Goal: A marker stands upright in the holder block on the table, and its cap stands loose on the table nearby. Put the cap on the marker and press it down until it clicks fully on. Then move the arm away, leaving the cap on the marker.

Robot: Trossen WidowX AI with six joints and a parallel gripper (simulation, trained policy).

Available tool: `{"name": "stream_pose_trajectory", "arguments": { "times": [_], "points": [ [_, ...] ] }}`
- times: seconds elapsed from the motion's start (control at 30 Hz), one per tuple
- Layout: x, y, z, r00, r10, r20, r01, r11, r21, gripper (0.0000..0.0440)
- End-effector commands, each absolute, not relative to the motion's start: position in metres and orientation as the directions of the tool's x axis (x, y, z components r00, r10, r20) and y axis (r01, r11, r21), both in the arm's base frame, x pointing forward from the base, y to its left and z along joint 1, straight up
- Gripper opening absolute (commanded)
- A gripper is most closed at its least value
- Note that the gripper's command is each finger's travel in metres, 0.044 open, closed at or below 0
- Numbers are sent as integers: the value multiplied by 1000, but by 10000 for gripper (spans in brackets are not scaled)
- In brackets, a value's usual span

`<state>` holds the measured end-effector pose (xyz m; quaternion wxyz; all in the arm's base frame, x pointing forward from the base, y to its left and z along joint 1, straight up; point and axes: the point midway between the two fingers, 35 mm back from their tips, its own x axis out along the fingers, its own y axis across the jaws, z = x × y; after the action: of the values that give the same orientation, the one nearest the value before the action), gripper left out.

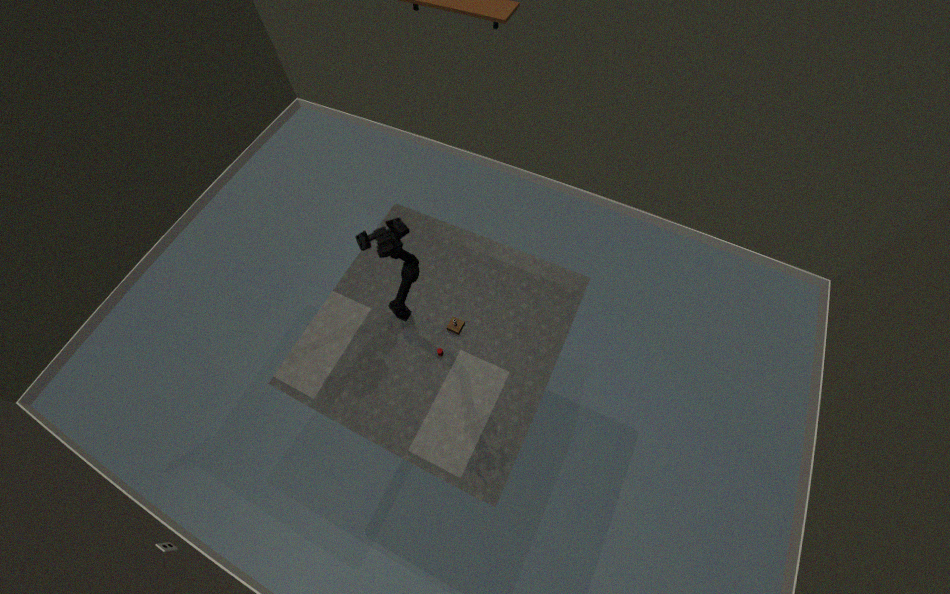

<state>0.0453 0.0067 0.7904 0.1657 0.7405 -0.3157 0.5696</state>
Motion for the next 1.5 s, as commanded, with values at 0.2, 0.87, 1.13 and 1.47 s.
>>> {"name": "stream_pose_trajectory", "arguments": {
  "times": [0.2,0.87,1.13,1.47],
  "points": [
    [42,-2,786,146,-333,932,-631,-756,-172,230],
    [37,-31,766,164,-502,849,-568,-752,-335,271],
    [37,-43,755,184,-563,805,-541,-742,-396,290],
    [38,-61,741,217,-634,743,-507,-723,-469,305]
  ]
}}
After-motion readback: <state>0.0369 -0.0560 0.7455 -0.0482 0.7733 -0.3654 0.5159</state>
